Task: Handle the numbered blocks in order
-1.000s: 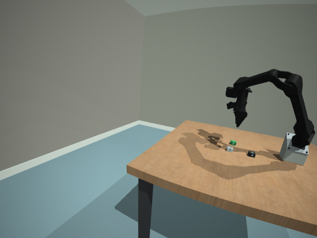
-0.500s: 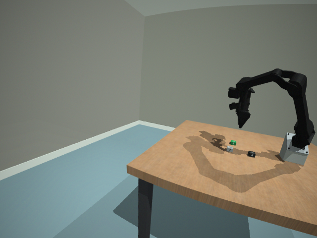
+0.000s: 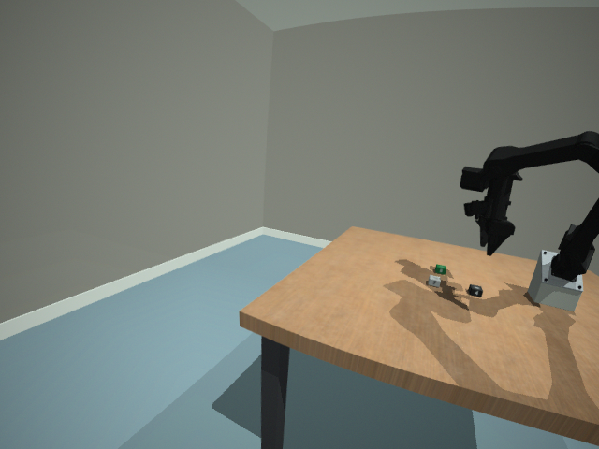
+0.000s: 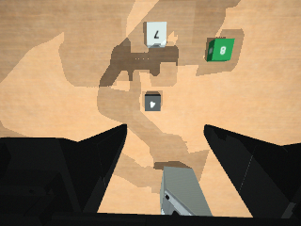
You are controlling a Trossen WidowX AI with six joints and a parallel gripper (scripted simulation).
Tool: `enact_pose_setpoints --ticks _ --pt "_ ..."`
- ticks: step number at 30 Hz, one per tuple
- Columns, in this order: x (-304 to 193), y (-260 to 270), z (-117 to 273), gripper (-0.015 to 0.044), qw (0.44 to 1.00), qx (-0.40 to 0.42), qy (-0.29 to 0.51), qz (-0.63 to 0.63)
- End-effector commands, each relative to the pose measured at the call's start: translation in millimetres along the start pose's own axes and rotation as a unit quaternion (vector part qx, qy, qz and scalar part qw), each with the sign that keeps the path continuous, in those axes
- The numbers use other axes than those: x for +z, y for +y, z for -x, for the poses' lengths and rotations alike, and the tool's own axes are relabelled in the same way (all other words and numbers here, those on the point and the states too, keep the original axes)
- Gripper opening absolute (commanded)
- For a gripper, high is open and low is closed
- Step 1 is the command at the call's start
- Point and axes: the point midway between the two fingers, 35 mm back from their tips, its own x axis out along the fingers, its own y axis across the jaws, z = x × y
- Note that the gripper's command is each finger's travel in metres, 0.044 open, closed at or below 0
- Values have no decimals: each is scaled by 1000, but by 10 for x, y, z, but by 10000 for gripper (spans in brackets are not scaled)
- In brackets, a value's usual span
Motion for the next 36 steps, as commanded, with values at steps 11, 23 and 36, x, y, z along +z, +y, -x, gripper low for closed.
enact_pose_setpoints --ticks 11,23,36 --pt "-42 56 -816 400 1000 3 -3 0" --pt "-41 58 -938 400 1000 4 -3 2" --pt "-42 61 -1131 400 1000 5 -3 1"
